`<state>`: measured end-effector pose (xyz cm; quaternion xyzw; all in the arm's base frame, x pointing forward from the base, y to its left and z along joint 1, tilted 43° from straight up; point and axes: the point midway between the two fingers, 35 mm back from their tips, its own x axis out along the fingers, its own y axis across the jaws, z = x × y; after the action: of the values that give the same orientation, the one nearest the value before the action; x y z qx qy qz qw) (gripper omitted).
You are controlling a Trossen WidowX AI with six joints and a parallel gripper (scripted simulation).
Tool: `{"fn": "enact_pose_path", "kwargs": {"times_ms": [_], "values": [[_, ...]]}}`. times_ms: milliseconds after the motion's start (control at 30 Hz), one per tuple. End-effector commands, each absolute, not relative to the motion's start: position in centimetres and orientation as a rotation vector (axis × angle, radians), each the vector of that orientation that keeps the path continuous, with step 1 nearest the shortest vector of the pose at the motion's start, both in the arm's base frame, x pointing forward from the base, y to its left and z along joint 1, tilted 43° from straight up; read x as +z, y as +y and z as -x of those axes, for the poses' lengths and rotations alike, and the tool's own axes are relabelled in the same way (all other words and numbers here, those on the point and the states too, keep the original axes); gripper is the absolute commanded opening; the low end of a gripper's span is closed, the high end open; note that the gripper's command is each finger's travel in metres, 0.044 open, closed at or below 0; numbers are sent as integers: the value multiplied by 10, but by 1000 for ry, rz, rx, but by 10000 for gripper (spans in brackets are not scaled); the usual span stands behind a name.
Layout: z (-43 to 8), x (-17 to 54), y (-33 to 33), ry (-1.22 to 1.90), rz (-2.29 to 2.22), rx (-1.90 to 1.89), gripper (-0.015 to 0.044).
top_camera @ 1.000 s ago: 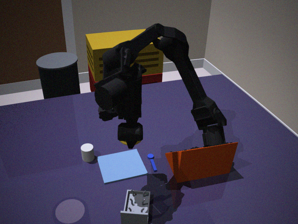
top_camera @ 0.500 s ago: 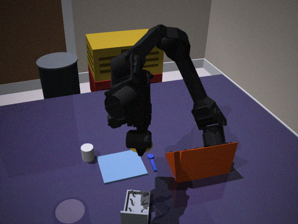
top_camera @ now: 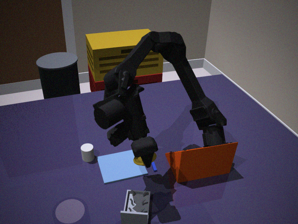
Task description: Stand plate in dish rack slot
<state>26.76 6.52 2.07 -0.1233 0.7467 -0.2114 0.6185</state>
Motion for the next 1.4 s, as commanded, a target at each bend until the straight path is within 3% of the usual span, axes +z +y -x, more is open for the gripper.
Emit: {"fn": "enact_pose_path", "kwargs": {"times_ms": [0, 667, 1367], "values": [[-264, 11, 60, 1775, 264, -383, 0], [-260, -25, 40, 1824, 192, 184, 0], [-262, -44, 25, 1521, 223, 737, 0]]}}
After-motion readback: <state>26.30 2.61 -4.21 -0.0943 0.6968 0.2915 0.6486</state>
